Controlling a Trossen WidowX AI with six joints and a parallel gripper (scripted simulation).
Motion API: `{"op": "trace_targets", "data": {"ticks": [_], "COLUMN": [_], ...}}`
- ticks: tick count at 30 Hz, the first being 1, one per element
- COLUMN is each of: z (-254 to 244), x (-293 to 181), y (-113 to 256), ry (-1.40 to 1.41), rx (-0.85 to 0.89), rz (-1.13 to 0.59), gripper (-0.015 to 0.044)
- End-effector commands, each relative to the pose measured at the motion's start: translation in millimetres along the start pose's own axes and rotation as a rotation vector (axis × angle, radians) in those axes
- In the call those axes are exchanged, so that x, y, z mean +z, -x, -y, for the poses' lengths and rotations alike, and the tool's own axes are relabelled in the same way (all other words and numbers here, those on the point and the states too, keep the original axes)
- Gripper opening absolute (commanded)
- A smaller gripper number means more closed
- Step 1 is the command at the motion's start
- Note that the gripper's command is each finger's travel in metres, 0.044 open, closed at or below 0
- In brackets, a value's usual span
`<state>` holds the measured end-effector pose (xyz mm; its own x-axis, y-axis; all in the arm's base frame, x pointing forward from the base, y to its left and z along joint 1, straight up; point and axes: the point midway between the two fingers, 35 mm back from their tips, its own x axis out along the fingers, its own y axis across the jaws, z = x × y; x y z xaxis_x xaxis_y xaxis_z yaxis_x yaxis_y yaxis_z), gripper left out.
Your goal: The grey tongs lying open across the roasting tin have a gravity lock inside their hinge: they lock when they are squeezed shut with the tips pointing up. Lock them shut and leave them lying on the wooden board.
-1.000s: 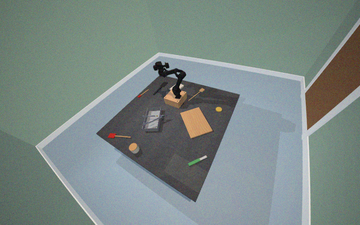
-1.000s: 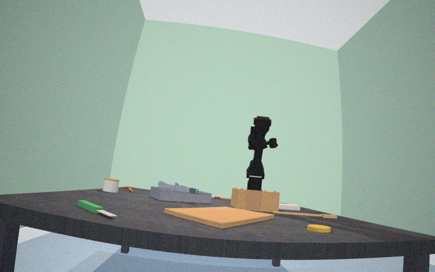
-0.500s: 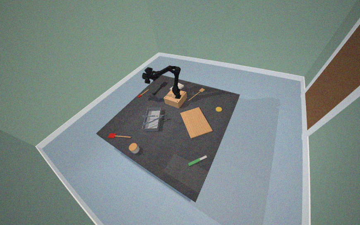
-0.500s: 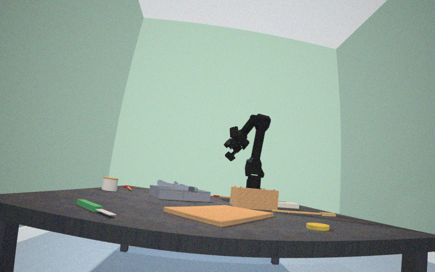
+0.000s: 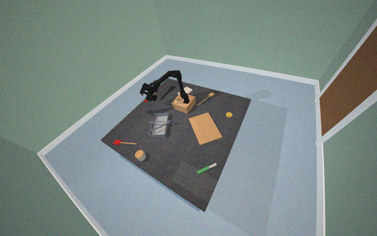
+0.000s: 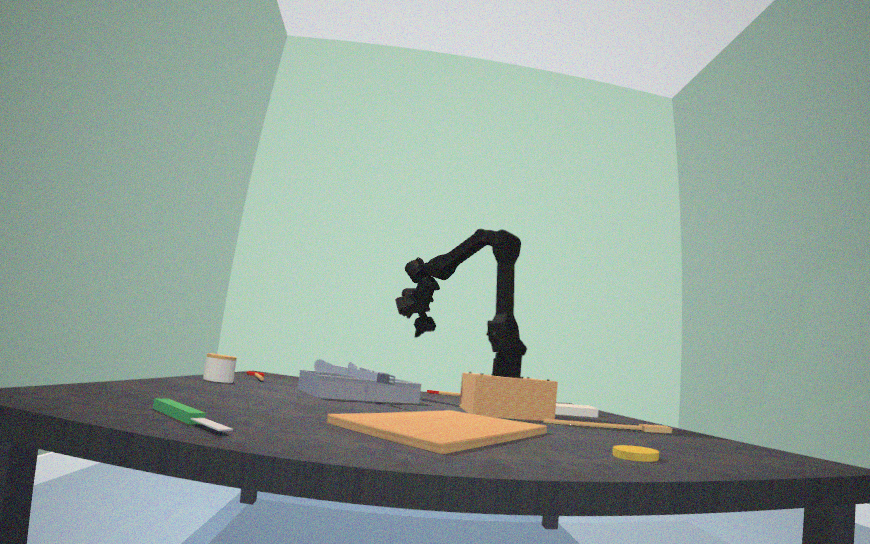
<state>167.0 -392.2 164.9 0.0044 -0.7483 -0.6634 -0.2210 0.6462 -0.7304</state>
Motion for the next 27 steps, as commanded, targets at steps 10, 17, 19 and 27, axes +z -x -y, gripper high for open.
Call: {"op": "trace_targets", "data": {"ticks": [10, 17, 19, 27], "z": [-99, -170, -172, -180], "x": [180, 236, 237, 235], "y": [49, 102, 103, 110], "ry": [1.163, 1.750, 1.764, 1.764], "rx": [0.281, 0.353, 0.354, 0.355], "rz": [0.536, 0.879, 0.888, 0.889], "gripper": [0.0440, 0.0440, 0.0440, 0.0440]}}
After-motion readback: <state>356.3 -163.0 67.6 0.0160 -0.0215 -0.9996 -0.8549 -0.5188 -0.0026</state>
